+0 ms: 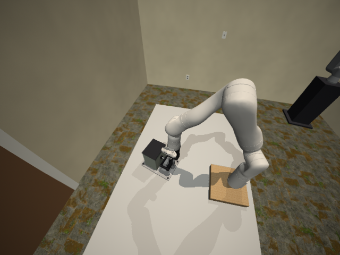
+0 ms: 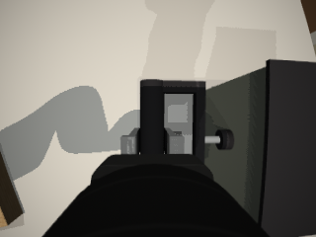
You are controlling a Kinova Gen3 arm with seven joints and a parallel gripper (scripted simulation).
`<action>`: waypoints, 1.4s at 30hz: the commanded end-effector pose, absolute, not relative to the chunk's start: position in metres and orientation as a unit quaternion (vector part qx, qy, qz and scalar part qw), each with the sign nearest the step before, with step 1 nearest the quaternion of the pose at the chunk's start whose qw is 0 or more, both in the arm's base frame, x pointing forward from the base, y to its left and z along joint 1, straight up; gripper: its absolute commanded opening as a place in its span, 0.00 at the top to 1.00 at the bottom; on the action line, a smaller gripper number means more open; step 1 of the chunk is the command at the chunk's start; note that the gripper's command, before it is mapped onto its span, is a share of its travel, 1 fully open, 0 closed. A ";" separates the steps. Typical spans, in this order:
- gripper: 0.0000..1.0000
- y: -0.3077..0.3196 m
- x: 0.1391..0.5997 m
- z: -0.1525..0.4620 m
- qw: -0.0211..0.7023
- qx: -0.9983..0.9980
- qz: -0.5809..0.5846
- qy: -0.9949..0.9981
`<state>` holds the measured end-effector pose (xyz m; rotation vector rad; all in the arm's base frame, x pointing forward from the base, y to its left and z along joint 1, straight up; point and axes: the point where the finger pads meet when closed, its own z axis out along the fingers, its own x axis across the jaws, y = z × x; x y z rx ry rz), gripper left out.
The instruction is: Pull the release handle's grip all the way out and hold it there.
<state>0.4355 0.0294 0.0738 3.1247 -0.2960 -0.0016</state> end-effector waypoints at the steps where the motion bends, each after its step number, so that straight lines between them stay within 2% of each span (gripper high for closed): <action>1: 1.00 0.031 0.434 0.073 0.000 0.996 -0.002 -0.092; 14: 1.00 0.032 0.429 0.073 0.000 0.996 -0.002 -0.092; 42: 1.00 0.041 0.379 0.073 0.000 0.996 -0.002 -0.093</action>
